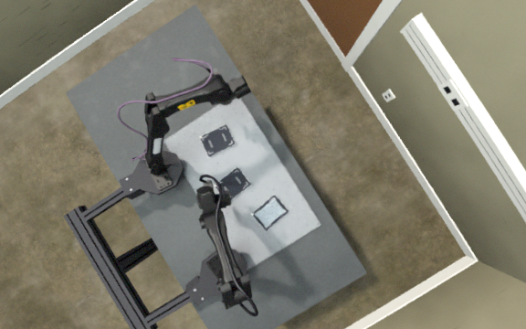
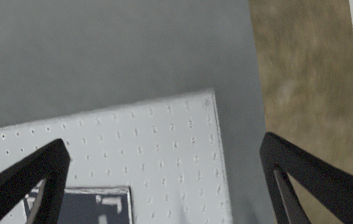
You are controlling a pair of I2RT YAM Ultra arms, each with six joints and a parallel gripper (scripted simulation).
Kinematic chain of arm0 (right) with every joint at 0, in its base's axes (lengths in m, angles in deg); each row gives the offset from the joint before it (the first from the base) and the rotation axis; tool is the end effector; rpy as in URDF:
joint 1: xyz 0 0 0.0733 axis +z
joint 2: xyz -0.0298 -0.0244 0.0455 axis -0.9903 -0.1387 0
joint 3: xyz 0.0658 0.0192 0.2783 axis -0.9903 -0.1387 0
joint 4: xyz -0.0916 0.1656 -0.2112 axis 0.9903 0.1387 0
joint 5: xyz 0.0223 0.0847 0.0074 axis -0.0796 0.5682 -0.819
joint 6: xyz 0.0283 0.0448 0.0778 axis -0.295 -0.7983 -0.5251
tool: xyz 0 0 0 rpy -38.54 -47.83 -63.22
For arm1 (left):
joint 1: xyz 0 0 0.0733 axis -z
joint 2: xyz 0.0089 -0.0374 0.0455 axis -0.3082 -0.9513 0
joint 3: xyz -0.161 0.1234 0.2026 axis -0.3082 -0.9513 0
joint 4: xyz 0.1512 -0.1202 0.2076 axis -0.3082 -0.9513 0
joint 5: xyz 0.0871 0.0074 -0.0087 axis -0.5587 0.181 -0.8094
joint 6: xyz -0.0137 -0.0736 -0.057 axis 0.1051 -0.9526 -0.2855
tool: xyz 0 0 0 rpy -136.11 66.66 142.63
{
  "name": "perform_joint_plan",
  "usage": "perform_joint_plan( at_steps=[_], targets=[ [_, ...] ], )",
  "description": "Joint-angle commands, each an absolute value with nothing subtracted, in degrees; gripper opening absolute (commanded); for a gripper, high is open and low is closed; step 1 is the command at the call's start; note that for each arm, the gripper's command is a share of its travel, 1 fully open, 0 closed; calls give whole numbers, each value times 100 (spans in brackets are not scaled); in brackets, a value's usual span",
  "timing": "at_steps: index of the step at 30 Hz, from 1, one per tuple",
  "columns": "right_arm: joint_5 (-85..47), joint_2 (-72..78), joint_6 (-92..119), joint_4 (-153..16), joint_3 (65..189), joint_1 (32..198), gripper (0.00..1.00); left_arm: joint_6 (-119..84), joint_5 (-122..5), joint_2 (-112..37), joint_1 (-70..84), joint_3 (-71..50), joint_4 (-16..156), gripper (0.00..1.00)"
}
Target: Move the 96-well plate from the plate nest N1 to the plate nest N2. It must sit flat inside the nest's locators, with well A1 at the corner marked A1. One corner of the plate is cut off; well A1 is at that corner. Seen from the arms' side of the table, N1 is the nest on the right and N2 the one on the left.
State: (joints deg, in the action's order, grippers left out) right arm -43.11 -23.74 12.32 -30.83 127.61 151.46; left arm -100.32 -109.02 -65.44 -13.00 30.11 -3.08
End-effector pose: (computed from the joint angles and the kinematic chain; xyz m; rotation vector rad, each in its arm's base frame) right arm 0.1644 0.3608 0.1081 -1.5331 2.3419 -0.2516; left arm 0.4304 0.0273 0.3193 -1.5937 1.6895 0.5105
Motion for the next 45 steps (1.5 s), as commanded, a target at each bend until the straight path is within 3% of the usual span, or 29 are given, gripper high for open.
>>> perform_joint_plan(
  at_steps=[1,19,45],
  targets=[
    [-4635,-1817,1011,-3670,12314,15036,100,-9201,-10845,-6084,-697,2576,527,100],
    [-5374,-88,935,-5433,9943,13979,100,-6316,-10541,-4808,1625,-317,3673,100],
    [-5347,1161,1456,-7761,8105,12048,100,-2262,-10012,-2982,4717,-4369,8085,100]
  ],
)
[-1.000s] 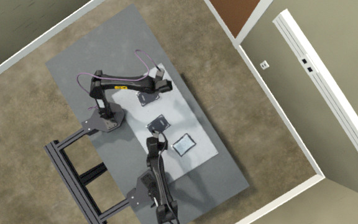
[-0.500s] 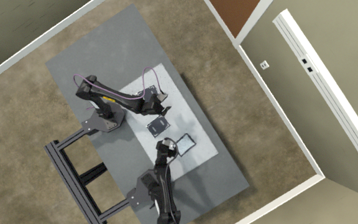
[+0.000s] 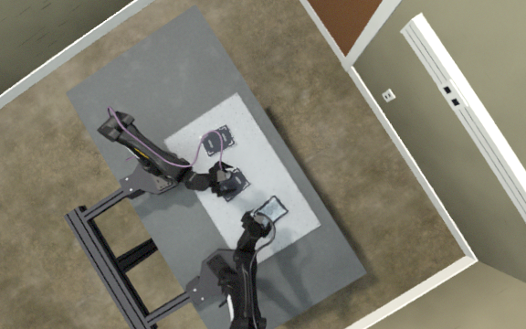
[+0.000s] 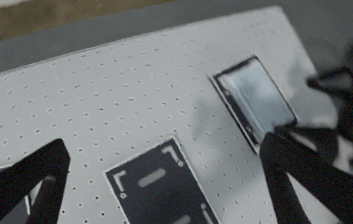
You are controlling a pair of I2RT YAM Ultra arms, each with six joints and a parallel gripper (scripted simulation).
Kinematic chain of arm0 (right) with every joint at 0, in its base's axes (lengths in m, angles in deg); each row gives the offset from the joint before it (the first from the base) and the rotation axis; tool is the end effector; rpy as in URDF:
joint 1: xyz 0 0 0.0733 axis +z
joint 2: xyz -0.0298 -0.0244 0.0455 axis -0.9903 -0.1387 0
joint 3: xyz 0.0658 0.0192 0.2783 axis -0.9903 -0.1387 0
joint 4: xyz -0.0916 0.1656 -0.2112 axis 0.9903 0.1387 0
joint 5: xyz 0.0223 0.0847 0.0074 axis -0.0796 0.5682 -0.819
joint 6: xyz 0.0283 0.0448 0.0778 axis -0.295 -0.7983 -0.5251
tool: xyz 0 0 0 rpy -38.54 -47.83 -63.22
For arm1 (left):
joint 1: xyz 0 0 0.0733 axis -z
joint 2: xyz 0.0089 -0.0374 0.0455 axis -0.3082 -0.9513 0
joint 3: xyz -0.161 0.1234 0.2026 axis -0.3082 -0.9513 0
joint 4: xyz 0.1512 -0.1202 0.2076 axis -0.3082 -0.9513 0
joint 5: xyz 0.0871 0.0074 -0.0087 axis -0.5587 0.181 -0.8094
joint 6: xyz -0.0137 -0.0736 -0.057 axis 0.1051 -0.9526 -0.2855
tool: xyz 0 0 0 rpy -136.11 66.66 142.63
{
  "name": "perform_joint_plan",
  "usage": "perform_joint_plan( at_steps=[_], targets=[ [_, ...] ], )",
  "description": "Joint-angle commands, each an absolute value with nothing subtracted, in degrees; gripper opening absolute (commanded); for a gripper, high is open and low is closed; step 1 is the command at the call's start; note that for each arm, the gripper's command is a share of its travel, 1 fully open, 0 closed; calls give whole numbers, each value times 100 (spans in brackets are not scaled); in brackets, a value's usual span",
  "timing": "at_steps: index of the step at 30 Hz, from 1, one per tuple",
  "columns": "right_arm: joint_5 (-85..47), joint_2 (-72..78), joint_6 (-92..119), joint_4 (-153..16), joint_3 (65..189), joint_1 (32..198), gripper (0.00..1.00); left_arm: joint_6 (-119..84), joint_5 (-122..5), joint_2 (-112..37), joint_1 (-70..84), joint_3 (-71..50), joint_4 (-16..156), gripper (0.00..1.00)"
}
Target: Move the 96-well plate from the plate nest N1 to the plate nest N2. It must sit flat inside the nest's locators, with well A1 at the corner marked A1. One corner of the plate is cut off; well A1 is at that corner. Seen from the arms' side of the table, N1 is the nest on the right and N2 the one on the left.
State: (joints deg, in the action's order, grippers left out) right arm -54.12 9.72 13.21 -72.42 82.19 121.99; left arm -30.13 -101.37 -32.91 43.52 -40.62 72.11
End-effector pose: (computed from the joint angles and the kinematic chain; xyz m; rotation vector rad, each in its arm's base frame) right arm 0.2348 0.1420 0.1105 -0.5698 2.2498 -0.3030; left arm 0.2056 -0.2605 0.1961 0.4685 1.9968 -0.0269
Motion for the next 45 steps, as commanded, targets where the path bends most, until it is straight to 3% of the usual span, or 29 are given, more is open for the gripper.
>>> perform_joint_plan(
  at_steps=[1,17,31,45],
  targets=[
    [-5328,1184,1481,-7855,8057,11963,100,-2086,-9998,-2902,4855,-4535,8271,100],
    [-5232,1234,1563,-8343,7764,11354,100,-200,-9658,-2032,6372,-6640,10434,100],
    [-5184,1235,1538,-8372,7764,11353,100,-207,-9672,-2021,6448,-6752,10522,100],
    [-5003,269,146,-5096,9486,11225,100,-206,-9671,-2025,6448,-6752,10527,100]
  ],
)
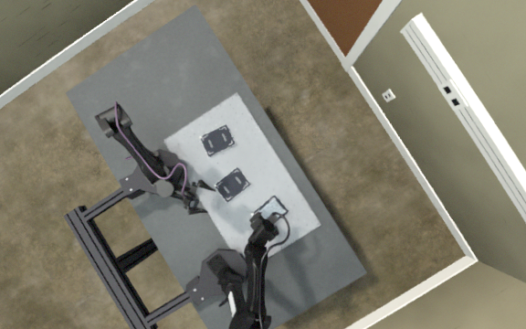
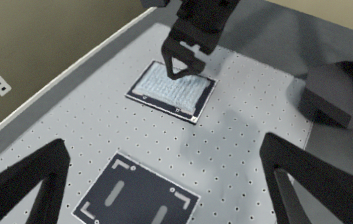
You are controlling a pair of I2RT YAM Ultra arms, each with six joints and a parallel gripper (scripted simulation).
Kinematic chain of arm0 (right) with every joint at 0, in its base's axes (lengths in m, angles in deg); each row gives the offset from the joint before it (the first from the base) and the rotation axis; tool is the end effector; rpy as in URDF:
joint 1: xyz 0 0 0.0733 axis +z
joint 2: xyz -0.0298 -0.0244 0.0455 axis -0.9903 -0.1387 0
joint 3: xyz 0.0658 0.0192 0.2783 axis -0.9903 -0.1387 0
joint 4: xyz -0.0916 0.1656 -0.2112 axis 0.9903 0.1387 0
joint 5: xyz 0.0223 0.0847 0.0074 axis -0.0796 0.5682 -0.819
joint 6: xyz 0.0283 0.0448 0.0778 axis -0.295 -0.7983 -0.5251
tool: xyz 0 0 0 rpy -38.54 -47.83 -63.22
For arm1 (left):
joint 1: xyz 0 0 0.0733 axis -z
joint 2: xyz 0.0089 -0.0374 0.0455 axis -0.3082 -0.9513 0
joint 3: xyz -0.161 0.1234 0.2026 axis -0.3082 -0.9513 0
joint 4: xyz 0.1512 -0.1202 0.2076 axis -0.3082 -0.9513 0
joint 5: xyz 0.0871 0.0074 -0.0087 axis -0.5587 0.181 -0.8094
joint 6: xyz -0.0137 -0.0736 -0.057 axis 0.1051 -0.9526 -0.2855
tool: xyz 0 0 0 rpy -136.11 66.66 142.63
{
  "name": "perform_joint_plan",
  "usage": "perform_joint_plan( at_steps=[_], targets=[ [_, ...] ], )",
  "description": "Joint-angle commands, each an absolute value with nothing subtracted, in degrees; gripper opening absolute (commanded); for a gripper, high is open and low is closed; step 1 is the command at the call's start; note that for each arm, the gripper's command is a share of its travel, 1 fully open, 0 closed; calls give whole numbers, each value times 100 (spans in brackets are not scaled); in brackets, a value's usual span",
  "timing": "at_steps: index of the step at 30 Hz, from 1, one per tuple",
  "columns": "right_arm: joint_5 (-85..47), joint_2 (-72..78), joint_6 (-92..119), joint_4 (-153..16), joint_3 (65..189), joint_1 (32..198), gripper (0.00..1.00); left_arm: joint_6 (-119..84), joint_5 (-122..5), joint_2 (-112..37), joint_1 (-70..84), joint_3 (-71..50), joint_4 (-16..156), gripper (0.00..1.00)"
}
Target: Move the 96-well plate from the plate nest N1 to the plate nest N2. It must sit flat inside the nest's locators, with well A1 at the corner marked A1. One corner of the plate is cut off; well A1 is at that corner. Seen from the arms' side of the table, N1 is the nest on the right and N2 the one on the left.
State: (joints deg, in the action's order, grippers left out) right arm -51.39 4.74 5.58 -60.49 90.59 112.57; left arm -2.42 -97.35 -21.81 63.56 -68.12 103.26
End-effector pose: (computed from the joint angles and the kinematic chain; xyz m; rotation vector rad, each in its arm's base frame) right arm 0.2678 0.1135 0.1138 -0.3155 2.4465 -0.3468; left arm 0.0884 -0.2431 0.1438 1.0848 1.5474 -0.1867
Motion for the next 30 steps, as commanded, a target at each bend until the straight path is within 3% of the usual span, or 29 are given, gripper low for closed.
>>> perform_joint_plan(
  at_steps=[1,14,30],
  targets=[
    [-4965,147,55,-4874,9682,11203,100,-206,-9671,-2025,6448,-6752,10527,100],
    [-4529,-1391,-636,-2958,11821,10917,100,-206,-9671,-2025,6448,-6752,10527,100],
    [-4506,-1658,-481,-3306,11768,10834,100,-206,-9671,-2025,6448,-6752,10527,100]
  ],
)
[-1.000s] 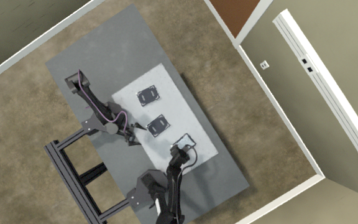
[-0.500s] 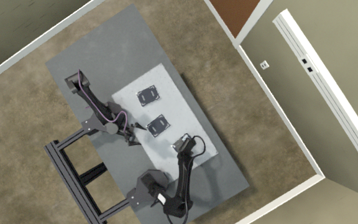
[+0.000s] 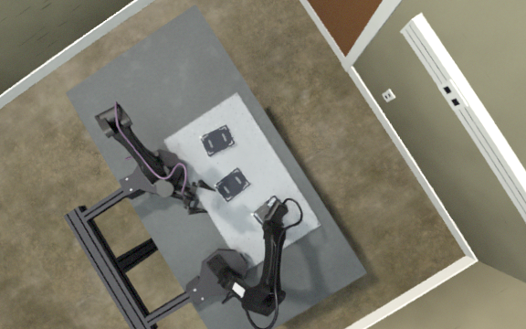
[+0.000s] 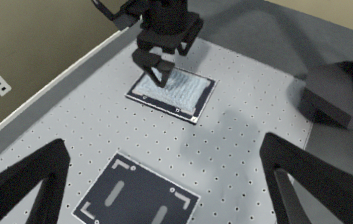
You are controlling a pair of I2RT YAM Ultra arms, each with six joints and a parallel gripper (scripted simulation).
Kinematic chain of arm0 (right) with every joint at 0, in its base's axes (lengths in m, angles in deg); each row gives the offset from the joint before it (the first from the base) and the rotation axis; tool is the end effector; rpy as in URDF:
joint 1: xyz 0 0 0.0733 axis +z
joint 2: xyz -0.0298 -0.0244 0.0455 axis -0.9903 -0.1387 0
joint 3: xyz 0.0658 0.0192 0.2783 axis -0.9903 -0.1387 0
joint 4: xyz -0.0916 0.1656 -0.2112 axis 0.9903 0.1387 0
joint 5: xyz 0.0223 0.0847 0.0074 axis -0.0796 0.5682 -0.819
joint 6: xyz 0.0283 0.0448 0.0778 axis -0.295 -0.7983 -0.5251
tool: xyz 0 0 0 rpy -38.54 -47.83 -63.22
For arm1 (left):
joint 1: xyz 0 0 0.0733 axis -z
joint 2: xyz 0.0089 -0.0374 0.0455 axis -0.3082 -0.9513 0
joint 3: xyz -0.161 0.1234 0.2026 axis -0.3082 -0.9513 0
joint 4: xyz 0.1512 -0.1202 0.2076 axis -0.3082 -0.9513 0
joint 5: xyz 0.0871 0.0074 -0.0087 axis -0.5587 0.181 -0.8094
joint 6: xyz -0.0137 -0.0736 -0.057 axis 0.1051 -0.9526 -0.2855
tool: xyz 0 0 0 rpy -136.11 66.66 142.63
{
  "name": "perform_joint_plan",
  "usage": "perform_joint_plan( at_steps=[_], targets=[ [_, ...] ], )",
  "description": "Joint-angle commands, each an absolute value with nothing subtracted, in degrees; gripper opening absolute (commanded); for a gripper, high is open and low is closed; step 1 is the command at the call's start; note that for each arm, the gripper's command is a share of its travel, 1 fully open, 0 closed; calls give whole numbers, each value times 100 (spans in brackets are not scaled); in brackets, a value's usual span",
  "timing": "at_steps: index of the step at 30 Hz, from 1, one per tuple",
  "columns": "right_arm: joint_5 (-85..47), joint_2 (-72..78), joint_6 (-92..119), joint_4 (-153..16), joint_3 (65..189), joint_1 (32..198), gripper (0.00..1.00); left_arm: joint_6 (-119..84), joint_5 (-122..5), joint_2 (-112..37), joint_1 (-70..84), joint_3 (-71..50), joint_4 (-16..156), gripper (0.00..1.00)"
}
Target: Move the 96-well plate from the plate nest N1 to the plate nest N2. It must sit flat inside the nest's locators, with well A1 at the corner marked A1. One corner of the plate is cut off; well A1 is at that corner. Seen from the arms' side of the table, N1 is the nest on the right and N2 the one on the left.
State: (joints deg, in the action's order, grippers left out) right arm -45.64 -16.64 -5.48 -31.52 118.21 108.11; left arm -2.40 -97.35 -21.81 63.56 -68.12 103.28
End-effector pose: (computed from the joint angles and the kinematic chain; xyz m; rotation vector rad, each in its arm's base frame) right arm 0.3308 0.1278 0.1097 -0.1326 2.8321 -0.4288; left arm 0.0884 -0.2431 0.1438 1.0848 1.5471 -0.1867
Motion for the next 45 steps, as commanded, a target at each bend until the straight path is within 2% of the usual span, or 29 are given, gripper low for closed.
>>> perform_joint_plan(
  at_steps=[1,42,43,45],
  targets=[
    [-4510,-1678,-471,-3339,11756,10817,100,-206,-9671,-2025,6448,-6752,10527,100],
    [-4491,-2134,-223,-4212,11548,10575,100,-206,-9671,-2025,6448,-6752,10527,100],
    [-4491,-2134,-223,-4212,11548,10575,96,-206,-9671,-2025,6448,-6752,10527,100],
    [-4491,-2134,-223,-4212,11548,10575,96,-206,-9671,-2025,6448,-6752,10527,100]
  ],
)
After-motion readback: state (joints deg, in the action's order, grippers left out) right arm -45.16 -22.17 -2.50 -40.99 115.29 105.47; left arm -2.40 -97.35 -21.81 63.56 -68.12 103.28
